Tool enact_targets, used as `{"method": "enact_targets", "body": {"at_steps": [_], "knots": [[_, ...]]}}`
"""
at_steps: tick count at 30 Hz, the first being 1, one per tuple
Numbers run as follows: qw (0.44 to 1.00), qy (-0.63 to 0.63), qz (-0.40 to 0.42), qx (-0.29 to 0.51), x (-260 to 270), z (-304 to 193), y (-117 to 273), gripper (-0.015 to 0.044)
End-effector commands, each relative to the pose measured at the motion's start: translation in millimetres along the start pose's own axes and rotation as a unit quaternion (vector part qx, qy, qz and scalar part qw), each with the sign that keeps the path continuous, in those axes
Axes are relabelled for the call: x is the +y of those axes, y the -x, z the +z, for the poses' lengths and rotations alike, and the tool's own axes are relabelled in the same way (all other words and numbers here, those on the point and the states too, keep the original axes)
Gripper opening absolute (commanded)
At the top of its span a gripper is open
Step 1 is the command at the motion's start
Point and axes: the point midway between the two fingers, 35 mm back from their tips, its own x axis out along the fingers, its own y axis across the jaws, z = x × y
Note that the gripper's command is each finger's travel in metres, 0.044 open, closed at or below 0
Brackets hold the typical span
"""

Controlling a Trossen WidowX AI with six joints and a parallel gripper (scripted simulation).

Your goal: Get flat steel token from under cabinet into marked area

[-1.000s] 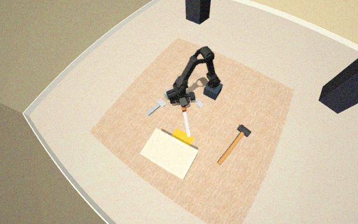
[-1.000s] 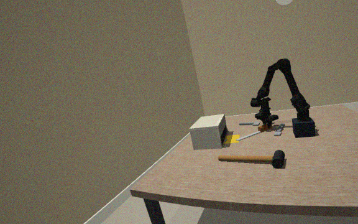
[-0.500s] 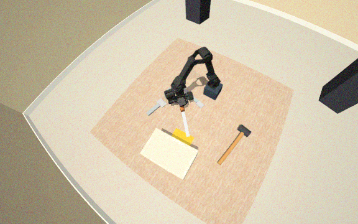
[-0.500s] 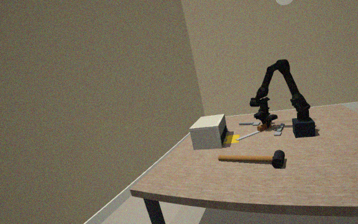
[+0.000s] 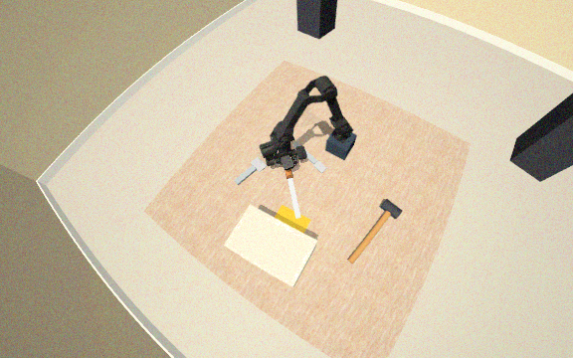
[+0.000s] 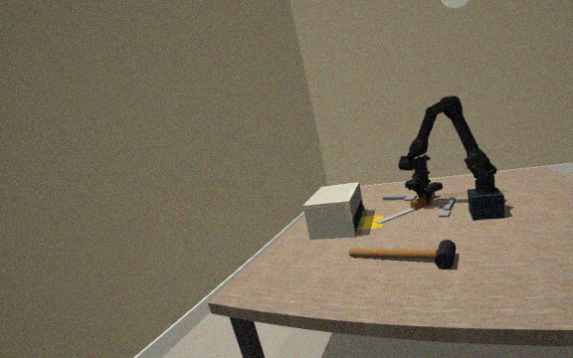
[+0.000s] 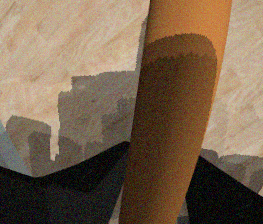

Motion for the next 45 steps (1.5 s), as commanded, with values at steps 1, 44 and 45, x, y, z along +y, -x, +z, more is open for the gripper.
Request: {"method": "enact_targets", "body": {"at_steps": [1, 44, 45], "knots": [[1.000, -0.003, -0.004, 0.001, -7.5, -2.2, 1.3, 0.0000], [1.000, -0.003, -0.006, 0.001, -45.1, -13.3, 2.2, 0.0000], [1.000, -0.003, -0.006, 0.001, -45.9, -13.5, 2.2, 0.0000]]}}
